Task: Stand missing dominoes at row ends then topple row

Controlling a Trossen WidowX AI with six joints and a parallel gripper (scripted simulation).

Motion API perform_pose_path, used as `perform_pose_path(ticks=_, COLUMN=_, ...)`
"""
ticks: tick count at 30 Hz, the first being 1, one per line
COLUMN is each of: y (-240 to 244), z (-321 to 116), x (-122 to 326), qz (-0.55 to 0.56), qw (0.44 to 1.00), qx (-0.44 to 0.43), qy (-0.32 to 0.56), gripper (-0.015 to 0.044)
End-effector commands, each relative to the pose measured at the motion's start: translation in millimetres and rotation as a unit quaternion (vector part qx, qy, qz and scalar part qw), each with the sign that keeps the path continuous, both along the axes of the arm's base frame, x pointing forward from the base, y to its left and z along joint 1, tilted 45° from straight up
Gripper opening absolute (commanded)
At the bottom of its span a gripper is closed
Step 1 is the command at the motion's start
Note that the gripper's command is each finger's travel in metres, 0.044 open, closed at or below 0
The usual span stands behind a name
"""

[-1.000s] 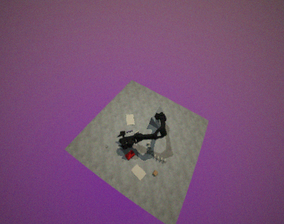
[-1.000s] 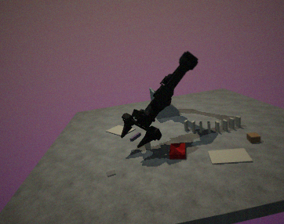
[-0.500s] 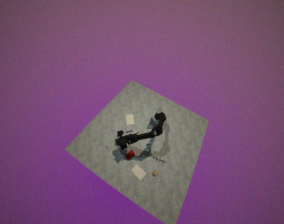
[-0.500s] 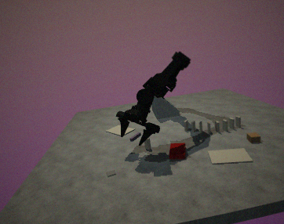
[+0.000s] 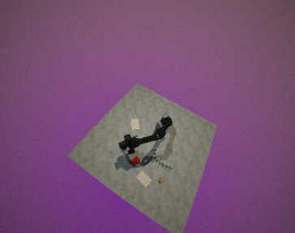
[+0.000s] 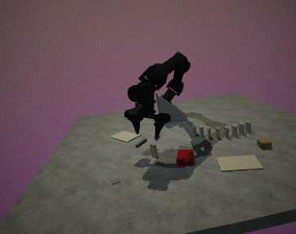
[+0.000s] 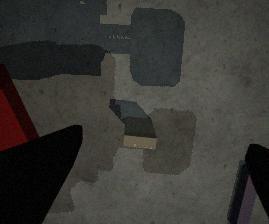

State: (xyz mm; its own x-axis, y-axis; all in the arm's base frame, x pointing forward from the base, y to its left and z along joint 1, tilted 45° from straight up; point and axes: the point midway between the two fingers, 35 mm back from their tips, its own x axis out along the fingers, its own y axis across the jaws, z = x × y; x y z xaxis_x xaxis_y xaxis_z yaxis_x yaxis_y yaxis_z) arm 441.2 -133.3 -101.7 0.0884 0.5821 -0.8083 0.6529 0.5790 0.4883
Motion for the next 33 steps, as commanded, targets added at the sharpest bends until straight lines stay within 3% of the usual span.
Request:
perform_pose_path(ticks=1, y=4.0, z=17.6, x=-10.0, qz=0.0, qw=0.997, qx=0.077, qy=0.022, gripper=0.044)
perform_pose_path(ticks=10, y=4.9, z=16.6, x=-9.8, qz=0.0, qw=0.997, qx=0.077, qy=0.022, gripper=0.044)
perform_pose_path(ticks=19, y=49.1, z=-27.7, x=-6.1, qz=0.0, qw=0.997, qx=0.078, qy=0.021, gripper=0.044)
perform_pose_path(ticks=33, y=59.0, z=-37.4, x=-5.6, qz=0.0, qw=0.997, qx=0.078, qy=0.021, gripper=0.044)
